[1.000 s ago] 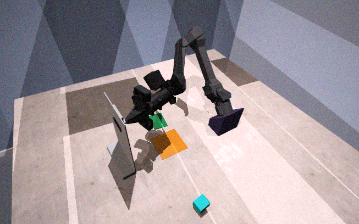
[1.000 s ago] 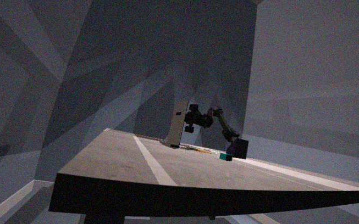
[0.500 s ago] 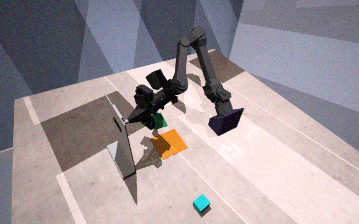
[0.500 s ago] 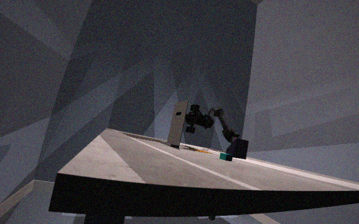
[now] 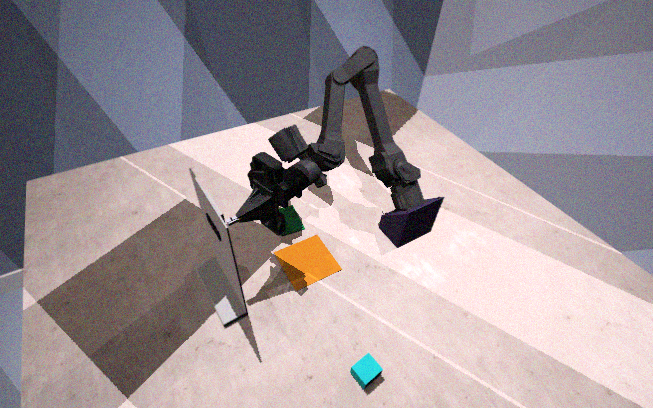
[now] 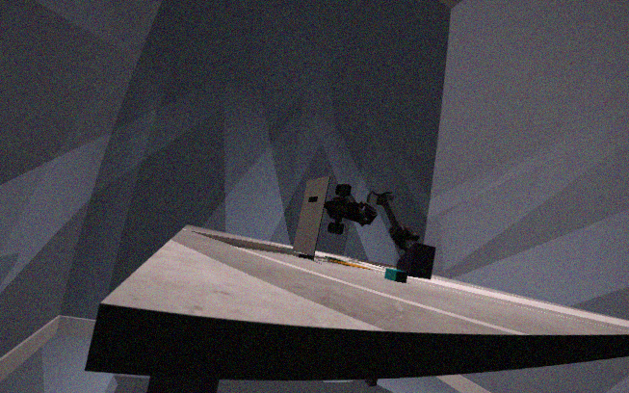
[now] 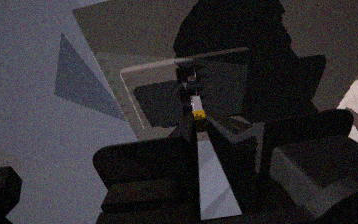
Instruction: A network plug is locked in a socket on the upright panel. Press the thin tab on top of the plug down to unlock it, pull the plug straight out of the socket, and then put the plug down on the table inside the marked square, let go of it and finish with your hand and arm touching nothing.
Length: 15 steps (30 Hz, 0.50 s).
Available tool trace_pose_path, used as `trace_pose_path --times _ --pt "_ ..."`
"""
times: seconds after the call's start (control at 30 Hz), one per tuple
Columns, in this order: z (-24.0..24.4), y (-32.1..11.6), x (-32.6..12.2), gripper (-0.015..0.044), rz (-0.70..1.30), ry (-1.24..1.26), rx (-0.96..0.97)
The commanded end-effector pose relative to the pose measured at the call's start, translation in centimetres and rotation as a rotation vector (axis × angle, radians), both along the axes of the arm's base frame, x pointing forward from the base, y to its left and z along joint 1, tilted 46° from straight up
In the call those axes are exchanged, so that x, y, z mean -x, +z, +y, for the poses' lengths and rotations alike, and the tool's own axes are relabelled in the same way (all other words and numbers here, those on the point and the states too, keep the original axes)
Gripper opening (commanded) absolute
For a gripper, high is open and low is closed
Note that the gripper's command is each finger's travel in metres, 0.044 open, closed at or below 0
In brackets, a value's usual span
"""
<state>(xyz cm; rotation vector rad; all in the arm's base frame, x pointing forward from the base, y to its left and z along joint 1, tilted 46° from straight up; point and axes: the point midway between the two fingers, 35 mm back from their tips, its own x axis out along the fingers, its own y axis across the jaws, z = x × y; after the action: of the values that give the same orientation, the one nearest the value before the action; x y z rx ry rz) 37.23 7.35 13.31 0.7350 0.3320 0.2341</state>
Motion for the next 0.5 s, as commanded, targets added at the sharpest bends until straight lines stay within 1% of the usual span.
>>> trace_pose_path --times 0.0,0.47 --pt "-0.04 0.02 0.34 0.0000 0.002 -0.001 -0.004" --pt "-0.16 0.04 1.07 0.0000 0.002 -0.001 -0.004"
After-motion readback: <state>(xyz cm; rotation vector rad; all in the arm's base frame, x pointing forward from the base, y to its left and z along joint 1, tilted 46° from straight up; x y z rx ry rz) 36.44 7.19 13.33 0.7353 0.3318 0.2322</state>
